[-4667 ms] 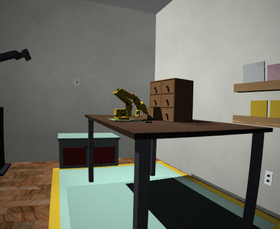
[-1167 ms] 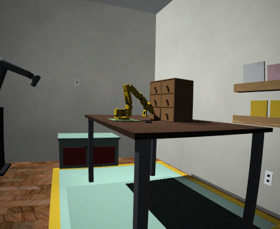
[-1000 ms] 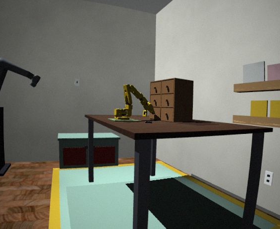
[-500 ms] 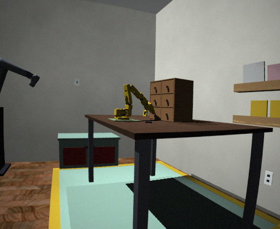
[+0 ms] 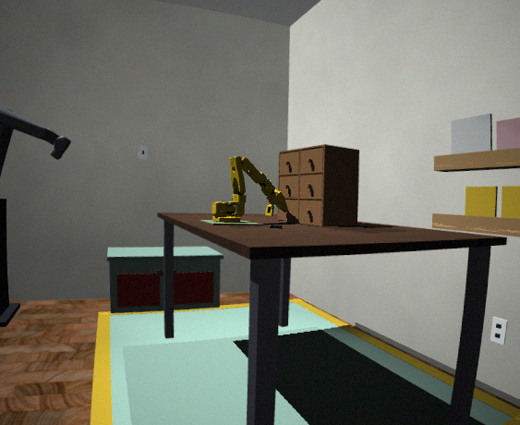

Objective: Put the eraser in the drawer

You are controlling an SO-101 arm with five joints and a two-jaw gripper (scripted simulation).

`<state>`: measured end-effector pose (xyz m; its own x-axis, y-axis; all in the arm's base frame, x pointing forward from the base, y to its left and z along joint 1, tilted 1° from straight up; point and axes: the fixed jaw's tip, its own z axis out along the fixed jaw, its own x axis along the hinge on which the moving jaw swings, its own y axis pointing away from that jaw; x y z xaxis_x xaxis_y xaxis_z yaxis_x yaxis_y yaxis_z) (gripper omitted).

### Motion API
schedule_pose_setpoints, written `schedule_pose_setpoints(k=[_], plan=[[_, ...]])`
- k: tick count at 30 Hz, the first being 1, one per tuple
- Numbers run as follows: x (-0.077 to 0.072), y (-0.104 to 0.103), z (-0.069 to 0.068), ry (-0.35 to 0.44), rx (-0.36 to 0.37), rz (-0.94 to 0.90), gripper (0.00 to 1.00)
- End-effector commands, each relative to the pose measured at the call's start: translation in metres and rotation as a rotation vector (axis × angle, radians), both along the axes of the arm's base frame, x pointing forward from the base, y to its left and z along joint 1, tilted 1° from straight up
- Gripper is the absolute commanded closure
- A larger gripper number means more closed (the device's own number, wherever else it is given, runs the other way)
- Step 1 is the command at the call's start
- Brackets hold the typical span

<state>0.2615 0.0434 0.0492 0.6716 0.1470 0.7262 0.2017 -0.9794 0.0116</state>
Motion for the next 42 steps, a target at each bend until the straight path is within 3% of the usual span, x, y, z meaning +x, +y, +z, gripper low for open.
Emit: schedule_pose_setpoints(k=[1, 15, 42], plan=[[0.0031, 0.0017, -0.0002, -0.001, 0.007, 0.001, 1.0], [-0.0001, 0.001, -0.0003, 0.001, 0.003, 0.004, 1.0], [-0.0001, 0.001, -0.0003, 0.001, 0.003, 0.004, 0.82]])
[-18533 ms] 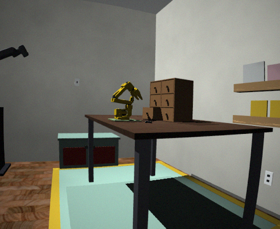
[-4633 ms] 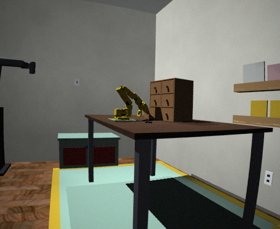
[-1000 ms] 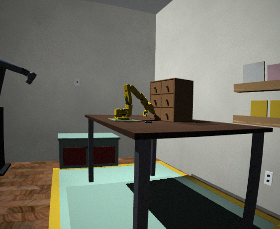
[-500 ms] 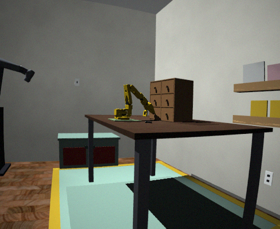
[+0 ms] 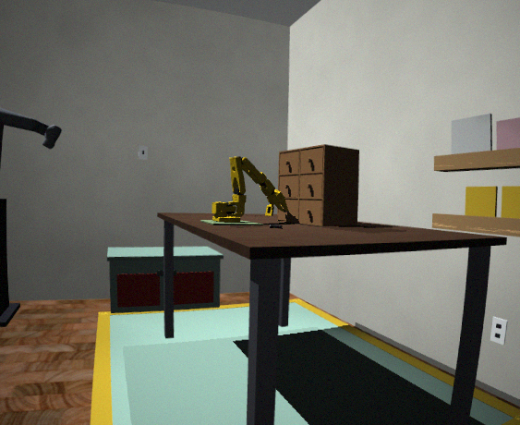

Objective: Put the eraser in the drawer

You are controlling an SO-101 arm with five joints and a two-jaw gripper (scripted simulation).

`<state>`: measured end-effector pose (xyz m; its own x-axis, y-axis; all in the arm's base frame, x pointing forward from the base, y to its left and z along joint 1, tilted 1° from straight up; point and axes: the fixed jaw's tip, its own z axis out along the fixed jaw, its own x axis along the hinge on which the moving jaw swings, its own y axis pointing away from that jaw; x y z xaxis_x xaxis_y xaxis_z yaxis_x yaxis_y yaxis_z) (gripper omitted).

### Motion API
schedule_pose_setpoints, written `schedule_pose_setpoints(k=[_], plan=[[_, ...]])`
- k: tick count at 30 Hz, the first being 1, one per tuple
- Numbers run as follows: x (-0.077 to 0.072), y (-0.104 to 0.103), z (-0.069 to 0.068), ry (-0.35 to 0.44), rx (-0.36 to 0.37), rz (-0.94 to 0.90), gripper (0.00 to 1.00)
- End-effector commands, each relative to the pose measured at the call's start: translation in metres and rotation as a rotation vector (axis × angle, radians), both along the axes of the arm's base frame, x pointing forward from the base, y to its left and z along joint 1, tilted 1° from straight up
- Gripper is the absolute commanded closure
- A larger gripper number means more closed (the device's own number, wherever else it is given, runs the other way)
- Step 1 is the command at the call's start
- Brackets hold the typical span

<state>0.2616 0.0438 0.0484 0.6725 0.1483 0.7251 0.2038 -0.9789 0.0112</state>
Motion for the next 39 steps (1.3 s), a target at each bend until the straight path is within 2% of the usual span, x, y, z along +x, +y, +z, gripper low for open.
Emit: schedule_pose_setpoints(k=[1, 7, 21, 30, 39], plan=[[0.0, 0.001, 0.0, -0.001, 0.003, 0.002, 0.81], [0.0, 0.001, 0.0, -0.001, 0.003, 0.002, 0.79], [-0.02, -0.003, 0.022, 0.001, 0.019, -0.014, 0.79], [-0.031, -0.006, 0.031, 0.002, 0.028, -0.022, 0.79], [-0.032, -0.006, 0.031, 0.002, 0.028, -0.022, 0.79]])
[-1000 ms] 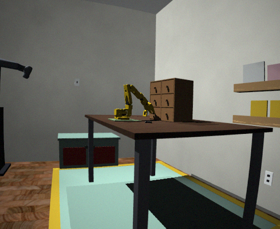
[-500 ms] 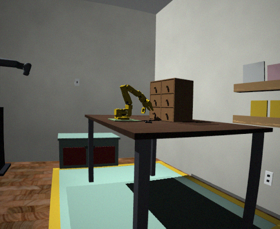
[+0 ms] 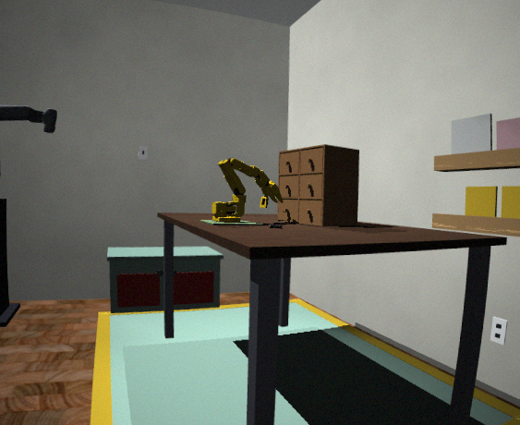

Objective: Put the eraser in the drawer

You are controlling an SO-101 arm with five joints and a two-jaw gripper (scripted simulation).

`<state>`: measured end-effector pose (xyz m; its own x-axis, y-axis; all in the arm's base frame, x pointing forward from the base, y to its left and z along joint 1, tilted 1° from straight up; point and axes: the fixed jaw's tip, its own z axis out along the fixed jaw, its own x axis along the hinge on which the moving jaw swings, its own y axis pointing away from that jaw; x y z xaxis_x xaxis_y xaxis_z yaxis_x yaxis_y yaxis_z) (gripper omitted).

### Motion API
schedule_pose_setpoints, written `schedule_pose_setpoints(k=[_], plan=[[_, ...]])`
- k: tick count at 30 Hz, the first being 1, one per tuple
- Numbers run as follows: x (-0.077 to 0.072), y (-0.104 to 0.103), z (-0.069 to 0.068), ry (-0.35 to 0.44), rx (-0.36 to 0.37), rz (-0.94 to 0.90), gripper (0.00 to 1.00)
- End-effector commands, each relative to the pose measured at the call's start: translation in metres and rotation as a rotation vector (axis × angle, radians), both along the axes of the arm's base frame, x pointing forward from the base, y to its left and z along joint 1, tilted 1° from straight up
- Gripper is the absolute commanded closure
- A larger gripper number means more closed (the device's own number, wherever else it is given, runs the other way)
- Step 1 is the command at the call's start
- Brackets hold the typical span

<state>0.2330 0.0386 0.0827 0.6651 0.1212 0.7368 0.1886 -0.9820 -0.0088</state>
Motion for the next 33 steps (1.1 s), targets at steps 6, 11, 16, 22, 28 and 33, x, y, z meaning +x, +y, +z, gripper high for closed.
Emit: schedule_pose_setpoints(k=[6, 11, 16, 22, 28, 33], plan=[[-0.009, -0.001, 0.003, 0.047, 0.001, -0.006, 0.79], [-0.018, -0.002, 0.01, 0.086, -0.005, -0.006, 0.79], [-0.028, -0.004, 0.017, 0.126, -0.011, -0.006, 0.79], [-0.037, -0.005, 0.023, 0.158, -0.016, -0.006, 0.79], [-0.053, -0.008, 0.031, 0.206, -0.024, -0.006, 0.79], [-0.068, -0.011, 0.037, 0.245, -0.031, -0.006, 0.79]])
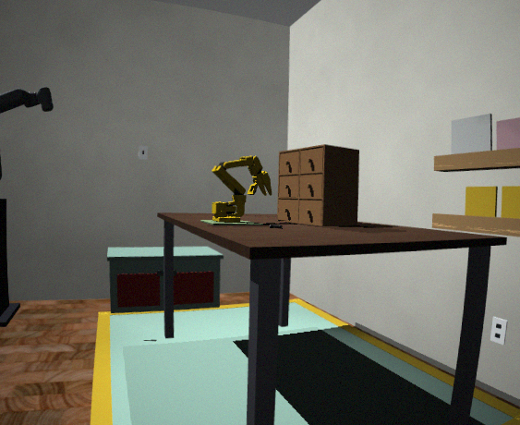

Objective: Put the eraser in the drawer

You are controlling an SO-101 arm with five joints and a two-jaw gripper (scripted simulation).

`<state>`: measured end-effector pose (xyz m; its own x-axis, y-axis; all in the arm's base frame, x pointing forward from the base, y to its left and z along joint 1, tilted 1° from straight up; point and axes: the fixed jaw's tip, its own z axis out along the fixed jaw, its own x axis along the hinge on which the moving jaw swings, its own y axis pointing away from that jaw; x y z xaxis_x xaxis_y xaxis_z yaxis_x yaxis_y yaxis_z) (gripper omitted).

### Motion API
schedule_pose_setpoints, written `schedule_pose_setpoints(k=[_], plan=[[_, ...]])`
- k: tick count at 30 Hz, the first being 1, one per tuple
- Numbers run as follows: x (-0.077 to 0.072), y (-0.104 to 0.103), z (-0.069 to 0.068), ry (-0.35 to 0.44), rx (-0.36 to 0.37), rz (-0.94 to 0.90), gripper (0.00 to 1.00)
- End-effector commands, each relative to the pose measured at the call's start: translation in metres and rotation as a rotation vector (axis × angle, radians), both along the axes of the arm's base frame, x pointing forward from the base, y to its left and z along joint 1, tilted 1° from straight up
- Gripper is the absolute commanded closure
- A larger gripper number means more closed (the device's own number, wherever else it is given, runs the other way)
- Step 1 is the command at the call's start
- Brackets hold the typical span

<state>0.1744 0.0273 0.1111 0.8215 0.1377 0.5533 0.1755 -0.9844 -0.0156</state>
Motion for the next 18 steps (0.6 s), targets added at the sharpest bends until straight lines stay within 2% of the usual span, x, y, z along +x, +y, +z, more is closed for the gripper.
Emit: schedule_pose_setpoints(k=[1, 3, 8, 18], plan=[[-0.012, 0.0, 0.01, 0.014, 0.006, 0.003, 0.79], [-0.012, 0.0, 0.01, 0.014, 0.006, 0.003, 0.79], [-0.028, -0.003, 0.015, 0.053, -0.001, 0.003, 0.79], [-0.028, -0.003, 0.015, 0.053, -0.001, 0.003, 0.79]])
